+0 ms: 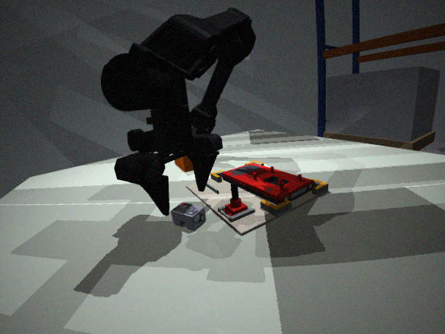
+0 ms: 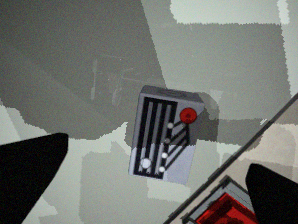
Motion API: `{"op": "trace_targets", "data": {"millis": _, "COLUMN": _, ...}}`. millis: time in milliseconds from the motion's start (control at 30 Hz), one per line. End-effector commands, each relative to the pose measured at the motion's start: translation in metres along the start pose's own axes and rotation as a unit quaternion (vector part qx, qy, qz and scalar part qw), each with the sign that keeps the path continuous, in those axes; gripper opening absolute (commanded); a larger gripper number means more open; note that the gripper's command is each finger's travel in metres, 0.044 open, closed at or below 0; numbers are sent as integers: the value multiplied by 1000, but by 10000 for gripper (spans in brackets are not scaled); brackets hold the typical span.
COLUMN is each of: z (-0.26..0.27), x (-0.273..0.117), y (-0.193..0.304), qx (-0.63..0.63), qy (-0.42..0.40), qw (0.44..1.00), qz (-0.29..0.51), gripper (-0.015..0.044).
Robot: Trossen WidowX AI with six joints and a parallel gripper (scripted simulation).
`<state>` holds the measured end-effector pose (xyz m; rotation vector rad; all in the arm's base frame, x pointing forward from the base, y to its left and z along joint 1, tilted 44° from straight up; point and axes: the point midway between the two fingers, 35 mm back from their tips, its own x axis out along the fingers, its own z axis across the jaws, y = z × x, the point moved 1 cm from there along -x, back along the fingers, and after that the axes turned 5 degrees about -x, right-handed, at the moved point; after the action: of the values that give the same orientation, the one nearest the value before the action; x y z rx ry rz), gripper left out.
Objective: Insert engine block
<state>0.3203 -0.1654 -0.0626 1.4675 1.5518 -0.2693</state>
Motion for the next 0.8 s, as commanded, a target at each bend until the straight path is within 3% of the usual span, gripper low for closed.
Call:
{"op": "trace_targets", "data": {"millis": 0, "z": -2, "x": 10, "y": 0, "qx": 2, "qy": 6, "qw": 1000, "qz": -1, "gripper": 440}}
{"op": "trace_targets", "data": {"millis": 400, "z": -3, "x": 27, "y": -1, "qx": 2, "qy": 6, "qw": 1000, "qz": -1, "gripper": 440}}
{"op": "trace_targets", "data": {"millis": 767, "z": -3, "x": 27, "y": -1, "qx": 2, "qy": 6, "qw": 1000, "qz": -1, "gripper": 151}}
